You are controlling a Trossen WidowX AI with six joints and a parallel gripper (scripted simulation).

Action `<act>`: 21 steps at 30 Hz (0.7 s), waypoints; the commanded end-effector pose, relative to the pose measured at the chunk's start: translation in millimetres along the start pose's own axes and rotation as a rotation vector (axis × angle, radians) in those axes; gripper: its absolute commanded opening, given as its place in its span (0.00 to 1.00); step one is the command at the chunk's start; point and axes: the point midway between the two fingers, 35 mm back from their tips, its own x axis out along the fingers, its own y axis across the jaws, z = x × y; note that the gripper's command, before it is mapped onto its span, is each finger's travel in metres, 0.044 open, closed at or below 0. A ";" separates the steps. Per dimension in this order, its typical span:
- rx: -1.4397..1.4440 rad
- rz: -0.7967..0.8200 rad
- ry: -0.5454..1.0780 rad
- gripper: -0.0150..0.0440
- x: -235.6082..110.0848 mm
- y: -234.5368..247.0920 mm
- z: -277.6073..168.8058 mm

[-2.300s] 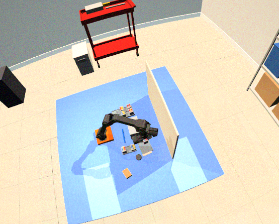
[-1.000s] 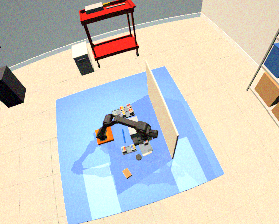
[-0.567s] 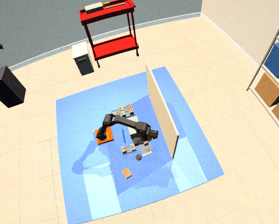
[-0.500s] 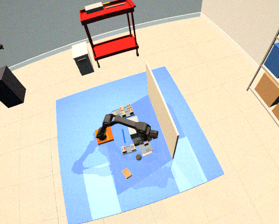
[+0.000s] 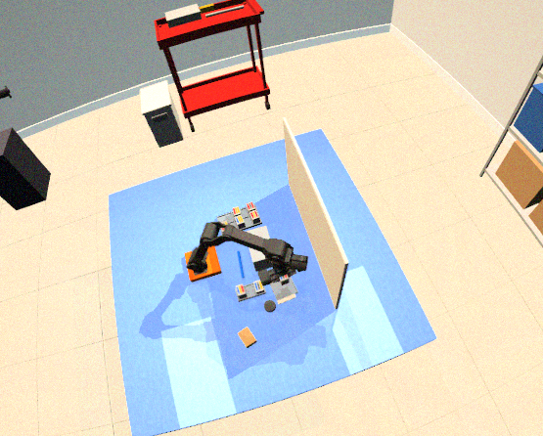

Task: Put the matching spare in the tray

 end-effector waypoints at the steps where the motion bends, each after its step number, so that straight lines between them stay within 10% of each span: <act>1: -0.002 0.003 0.002 0.25 3.3 0.8 0.1; 21: -0.002 0.003 0.001 0.25 17.3 2.3 1.0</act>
